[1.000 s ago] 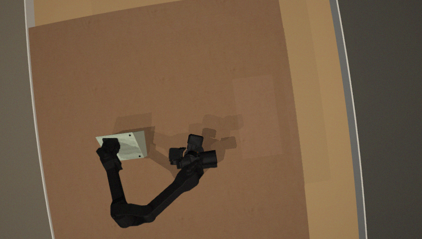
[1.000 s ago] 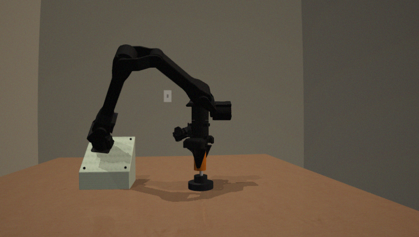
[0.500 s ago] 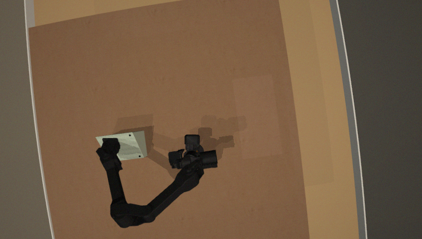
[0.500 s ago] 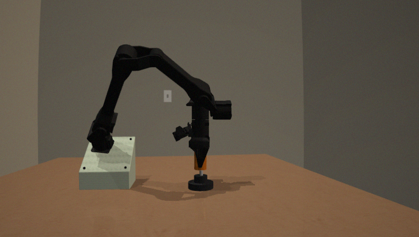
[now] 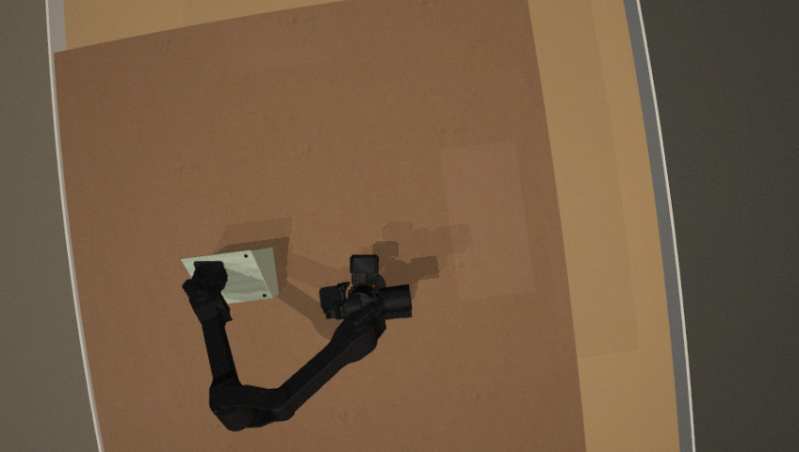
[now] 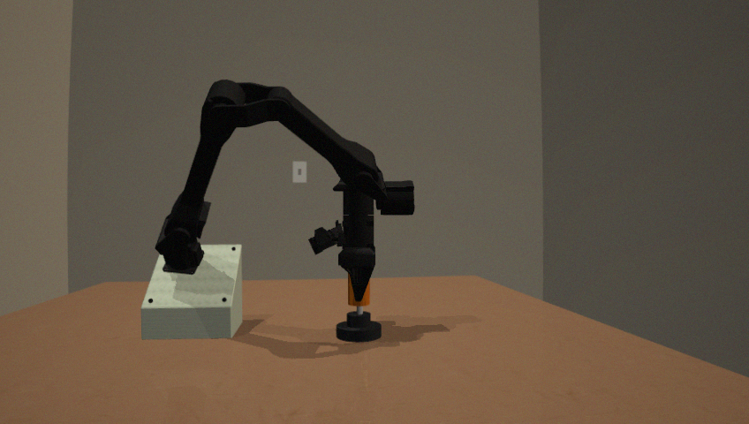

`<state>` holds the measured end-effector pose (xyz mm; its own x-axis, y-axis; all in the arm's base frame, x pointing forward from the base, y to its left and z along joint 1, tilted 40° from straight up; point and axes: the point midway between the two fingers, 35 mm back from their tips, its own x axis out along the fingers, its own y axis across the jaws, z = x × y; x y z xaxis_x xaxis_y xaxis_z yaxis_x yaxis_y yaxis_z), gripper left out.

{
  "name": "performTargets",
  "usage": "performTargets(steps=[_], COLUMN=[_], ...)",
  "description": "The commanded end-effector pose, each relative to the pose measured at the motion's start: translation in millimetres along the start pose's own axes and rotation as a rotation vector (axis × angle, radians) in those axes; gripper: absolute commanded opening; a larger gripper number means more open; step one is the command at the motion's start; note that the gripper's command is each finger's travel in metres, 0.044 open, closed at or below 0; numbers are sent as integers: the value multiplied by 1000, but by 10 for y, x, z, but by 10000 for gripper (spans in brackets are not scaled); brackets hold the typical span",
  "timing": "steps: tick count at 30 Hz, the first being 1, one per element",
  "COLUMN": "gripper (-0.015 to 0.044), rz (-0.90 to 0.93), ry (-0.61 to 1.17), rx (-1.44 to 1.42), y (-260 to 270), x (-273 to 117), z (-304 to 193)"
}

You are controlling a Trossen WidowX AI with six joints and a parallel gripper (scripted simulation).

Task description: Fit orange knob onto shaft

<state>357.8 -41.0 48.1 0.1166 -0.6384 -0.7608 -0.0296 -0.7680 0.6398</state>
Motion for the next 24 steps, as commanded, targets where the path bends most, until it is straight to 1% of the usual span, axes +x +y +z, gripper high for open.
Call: performTargets(steps=[1,7,11,24], gripper=[0,0,0,0], rz=[0,-1,-1,-1], ry=[0,0,0,0], rx=[-3,6,128,1011], y=[-1,4,4,-3], x=[-10,-46,-50,-29], z=[8,26,23,-13])
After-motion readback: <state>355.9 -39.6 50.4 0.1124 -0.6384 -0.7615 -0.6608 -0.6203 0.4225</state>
